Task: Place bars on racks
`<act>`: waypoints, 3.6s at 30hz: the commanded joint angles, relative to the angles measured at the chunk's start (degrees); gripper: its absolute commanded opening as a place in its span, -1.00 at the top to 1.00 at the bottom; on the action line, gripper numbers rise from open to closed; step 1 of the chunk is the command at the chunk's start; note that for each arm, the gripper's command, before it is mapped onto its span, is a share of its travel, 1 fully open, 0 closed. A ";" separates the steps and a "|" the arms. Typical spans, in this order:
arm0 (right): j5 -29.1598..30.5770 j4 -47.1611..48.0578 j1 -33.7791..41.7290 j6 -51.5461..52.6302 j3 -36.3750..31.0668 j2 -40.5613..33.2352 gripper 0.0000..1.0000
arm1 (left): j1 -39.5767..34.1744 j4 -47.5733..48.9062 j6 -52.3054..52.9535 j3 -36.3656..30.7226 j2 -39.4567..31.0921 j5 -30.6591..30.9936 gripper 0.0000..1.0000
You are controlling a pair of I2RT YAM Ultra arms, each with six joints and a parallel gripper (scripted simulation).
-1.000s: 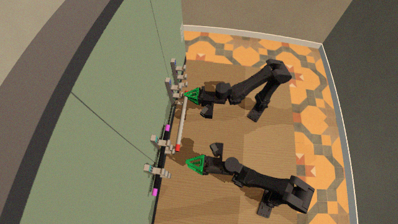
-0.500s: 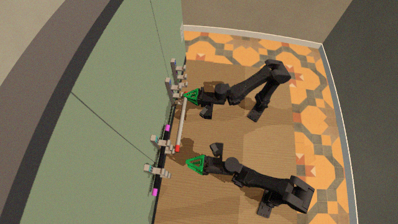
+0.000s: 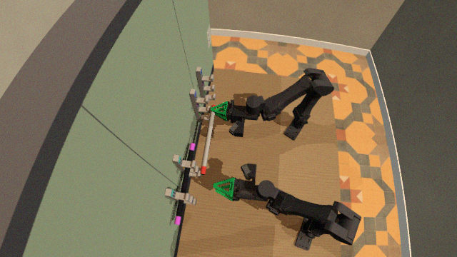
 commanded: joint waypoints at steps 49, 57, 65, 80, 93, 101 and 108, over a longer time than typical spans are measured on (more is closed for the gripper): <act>-0.16 0.77 -0.45 1.08 0.06 -3.08 1.00 | -2.04 1.76 -0.01 0.07 0.93 -1.92 -1.00; -0.05 0.13 -0.33 1.09 0.34 -3.44 1.00 | -2.92 2.06 -0.02 0.31 1.47 -2.81 -1.00; -0.05 -0.14 -0.34 1.09 0.46 -3.58 1.00 | -4.09 1.63 -0.02 1.00 1.72 -3.96 -1.00; -0.05 -0.72 -0.33 1.09 0.76 -3.87 1.00 | -5.94 0.99 -0.02 2.11 2.17 -5.81 -1.00; -0.05 -1.34 -0.33 1.09 1.07 -4.18 1.00 | -7.46 0.76 -0.01 3.04 2.87 -7.33 -1.00; -0.05 -1.79 -0.33 1.09 1.30 -4.40 1.00 | -8.54 1.17 -0.02 3.42 3.68 -8.41 -1.00; -0.05 -2.09 -0.33 1.09 1.45 -4.55 1.00 | -9.21 1.38 -0.03 3.71 4.17 -9.08 -1.00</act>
